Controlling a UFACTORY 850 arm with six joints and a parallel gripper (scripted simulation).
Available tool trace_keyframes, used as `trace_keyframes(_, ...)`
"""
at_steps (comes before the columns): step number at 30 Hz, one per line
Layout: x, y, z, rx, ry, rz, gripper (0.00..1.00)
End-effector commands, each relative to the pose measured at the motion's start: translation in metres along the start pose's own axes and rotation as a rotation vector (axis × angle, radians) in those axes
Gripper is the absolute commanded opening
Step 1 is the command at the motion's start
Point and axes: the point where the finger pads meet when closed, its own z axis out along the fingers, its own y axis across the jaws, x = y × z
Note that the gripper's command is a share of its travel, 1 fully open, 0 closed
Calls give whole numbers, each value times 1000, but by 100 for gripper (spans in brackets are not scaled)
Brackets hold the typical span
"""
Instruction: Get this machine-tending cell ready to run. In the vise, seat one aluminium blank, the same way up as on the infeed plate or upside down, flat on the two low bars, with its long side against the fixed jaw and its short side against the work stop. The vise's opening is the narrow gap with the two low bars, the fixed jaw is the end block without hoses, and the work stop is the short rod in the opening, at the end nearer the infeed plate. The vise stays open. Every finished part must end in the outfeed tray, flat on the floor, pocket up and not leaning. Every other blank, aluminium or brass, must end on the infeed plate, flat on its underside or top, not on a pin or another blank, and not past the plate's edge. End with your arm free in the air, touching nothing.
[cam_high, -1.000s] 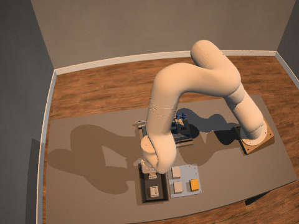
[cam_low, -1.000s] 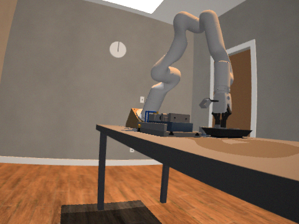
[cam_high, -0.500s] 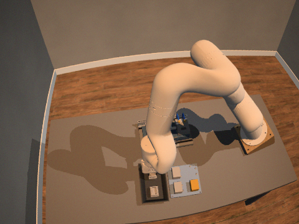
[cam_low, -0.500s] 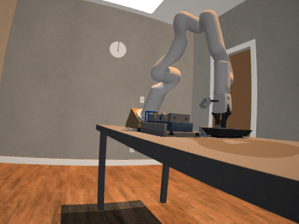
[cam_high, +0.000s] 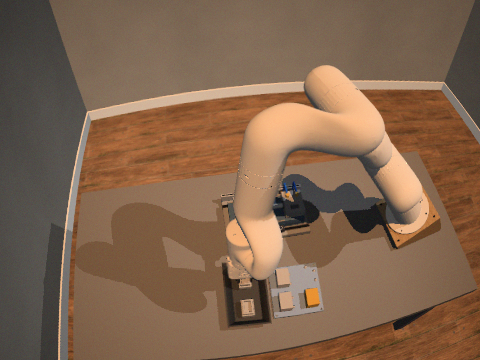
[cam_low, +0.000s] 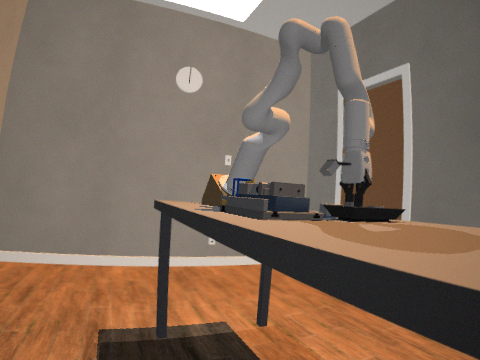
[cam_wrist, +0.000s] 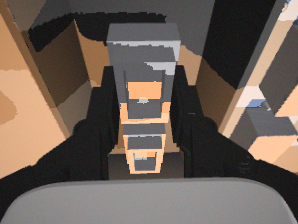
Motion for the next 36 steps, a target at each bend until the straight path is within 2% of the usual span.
trace_keyframes(1,0,-1,2,2,0,0,0)
trace_keyframes(36,0,-1,8,2,0,0,0)
